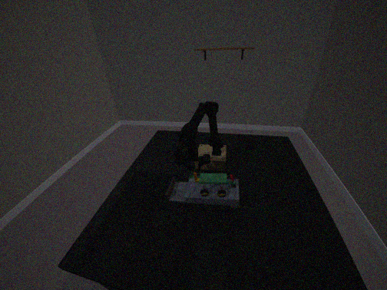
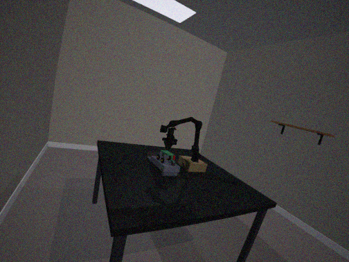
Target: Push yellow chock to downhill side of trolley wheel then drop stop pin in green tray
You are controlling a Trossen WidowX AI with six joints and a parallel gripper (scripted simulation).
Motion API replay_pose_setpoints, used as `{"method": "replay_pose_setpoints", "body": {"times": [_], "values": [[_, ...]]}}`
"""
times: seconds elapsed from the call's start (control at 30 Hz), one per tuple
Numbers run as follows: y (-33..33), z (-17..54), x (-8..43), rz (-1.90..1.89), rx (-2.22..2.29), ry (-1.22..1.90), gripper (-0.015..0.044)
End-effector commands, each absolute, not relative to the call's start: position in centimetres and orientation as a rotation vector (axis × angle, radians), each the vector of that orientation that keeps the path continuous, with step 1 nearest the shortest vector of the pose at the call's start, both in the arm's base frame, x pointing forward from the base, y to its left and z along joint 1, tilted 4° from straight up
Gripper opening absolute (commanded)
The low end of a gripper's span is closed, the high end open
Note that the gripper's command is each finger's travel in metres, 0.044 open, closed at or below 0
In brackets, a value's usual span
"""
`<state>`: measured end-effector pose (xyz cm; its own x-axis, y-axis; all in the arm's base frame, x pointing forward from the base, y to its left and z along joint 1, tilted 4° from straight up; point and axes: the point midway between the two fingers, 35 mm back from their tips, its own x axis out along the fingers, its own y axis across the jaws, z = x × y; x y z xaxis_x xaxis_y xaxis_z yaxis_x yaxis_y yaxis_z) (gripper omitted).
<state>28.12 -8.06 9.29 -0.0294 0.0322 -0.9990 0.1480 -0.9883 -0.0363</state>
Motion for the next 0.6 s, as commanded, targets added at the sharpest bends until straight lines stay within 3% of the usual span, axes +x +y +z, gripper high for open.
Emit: {"method": "replay_pose_setpoints", "body": {"times": [0.0, 0.57], "values": [[-6.4, 11.3, 29.5, -2.024, 2.129, 0.263, 0.0190], [7.4, 12.8, 30.8, -1.283, 1.519, 1.248, 0.0190]]}}
